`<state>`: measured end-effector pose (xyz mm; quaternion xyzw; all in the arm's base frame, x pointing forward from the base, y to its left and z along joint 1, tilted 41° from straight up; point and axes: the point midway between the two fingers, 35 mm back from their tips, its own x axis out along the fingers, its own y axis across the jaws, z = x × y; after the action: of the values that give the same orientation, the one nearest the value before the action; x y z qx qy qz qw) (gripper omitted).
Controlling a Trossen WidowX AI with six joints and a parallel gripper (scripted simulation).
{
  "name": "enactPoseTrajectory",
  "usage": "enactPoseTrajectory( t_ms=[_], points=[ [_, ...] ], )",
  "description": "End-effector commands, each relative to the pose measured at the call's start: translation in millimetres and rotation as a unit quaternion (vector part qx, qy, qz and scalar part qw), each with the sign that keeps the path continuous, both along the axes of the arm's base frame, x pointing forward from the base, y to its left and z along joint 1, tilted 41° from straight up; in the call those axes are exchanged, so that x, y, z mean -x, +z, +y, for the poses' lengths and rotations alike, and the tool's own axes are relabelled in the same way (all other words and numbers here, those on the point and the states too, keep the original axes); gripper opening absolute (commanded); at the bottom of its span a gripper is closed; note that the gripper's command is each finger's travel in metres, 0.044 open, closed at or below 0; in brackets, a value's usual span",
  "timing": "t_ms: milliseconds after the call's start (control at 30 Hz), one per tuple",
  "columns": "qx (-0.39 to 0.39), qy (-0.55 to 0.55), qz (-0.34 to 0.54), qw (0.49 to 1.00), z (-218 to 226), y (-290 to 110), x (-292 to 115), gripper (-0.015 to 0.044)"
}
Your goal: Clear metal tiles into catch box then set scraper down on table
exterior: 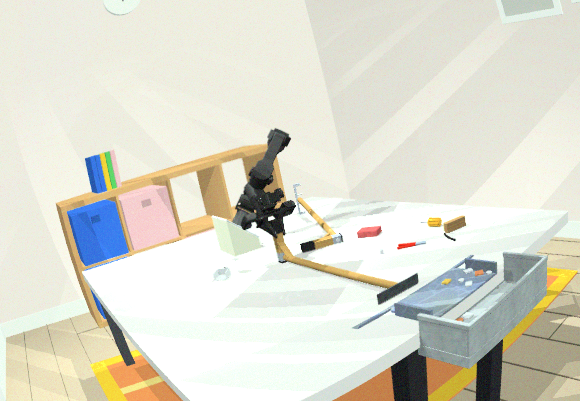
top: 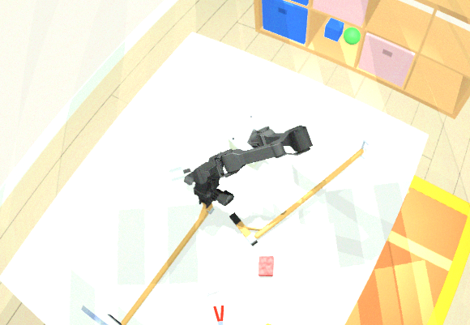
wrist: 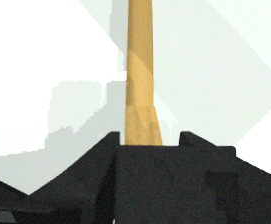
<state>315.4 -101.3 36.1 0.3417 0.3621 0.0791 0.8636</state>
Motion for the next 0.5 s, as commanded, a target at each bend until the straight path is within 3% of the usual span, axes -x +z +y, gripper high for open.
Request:
enactPoseTrajectory(
  t_ms=[0,467],
  points=[
    [0.003,0.000,-0.005,1.000,3.4,6.0,-0.2,0.0000],
    [0.003,0.003,-0.007,1.000,17.6,17.7,0.4,0.0000]
  ],
)
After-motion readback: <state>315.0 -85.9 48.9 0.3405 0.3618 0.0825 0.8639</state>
